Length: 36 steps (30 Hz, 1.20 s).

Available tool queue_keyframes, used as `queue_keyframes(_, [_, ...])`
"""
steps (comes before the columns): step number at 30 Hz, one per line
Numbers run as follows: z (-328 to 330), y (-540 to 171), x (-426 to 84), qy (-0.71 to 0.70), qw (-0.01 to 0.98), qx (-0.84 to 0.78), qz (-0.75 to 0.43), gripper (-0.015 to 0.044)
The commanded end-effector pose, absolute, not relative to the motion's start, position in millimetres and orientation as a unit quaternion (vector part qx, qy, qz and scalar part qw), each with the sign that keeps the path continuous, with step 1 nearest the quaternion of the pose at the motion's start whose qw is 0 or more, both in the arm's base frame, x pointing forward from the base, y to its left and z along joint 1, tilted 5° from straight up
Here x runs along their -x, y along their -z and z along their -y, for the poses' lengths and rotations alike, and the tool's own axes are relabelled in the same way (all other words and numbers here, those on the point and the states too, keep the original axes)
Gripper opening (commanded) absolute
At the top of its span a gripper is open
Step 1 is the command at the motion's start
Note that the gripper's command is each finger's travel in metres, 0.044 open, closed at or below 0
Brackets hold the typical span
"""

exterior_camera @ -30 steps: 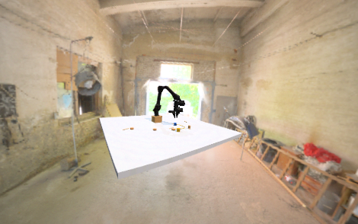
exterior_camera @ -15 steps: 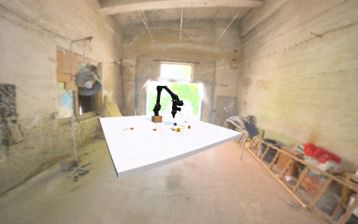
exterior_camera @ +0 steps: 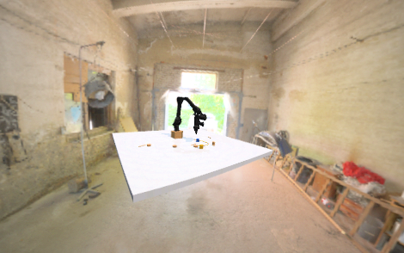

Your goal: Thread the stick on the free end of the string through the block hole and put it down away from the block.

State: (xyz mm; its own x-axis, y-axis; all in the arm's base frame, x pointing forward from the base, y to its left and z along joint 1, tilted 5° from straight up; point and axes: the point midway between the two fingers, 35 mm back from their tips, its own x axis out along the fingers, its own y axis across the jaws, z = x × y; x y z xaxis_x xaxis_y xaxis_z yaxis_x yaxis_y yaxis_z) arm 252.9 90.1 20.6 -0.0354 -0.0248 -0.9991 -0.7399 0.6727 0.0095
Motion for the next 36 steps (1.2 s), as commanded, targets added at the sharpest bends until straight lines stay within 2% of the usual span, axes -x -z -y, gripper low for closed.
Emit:
queue_keyframes(1, [-88,-11,-250,-0.284,0.624,0.292,-0.667,0.0123])
queue_keyframes(36, [-85,47,-245,-0.284,0.624,0.292,-0.667,0.0123])
